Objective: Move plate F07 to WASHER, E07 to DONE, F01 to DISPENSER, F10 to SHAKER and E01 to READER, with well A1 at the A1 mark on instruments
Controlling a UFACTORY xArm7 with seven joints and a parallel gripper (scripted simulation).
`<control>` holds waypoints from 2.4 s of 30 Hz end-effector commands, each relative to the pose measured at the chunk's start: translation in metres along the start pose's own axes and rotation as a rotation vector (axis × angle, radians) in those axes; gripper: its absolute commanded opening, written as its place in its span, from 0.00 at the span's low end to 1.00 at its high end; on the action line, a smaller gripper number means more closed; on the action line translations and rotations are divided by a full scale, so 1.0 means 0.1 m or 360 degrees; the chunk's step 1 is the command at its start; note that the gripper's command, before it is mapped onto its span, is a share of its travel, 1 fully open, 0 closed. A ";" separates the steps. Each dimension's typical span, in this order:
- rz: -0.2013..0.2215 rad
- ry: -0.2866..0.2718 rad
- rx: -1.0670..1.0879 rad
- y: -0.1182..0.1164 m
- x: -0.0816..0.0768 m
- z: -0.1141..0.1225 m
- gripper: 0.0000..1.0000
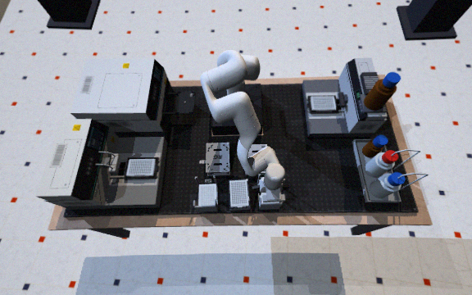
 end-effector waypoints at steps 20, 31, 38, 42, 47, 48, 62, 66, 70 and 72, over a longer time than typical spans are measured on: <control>-0.0002 0.0009 0.0000 -0.01 0.10 -0.02 0.00; -0.0002 0.0009 0.0000 -0.01 0.18 -0.02 0.00; -0.0002 0.0009 0.0000 -0.01 0.21 -0.02 0.00; -0.0002 0.0009 0.0000 -0.01 0.24 -0.02 0.00; -0.0002 0.0009 0.0000 -0.01 0.25 -0.02 0.00; -0.0002 0.0009 0.0000 -0.01 0.25 -0.02 0.00; -0.0002 0.0009 0.0000 -0.01 0.25 -0.02 0.00; -0.0002 0.0009 0.0000 -0.01 0.25 -0.02 0.00; -0.0002 0.0009 0.0000 -0.01 0.25 -0.02 0.00; -0.0002 0.0009 0.0000 -0.01 0.25 -0.02 0.00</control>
Point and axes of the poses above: the point where the finger pads meet when closed, its own x axis out along the fingers, its own y axis across the jaws, z = x × y, the point moved 6 cm from there along -x, back along the fingers, and after that the axes turned 1 degree about x, right-handed, at the moved point
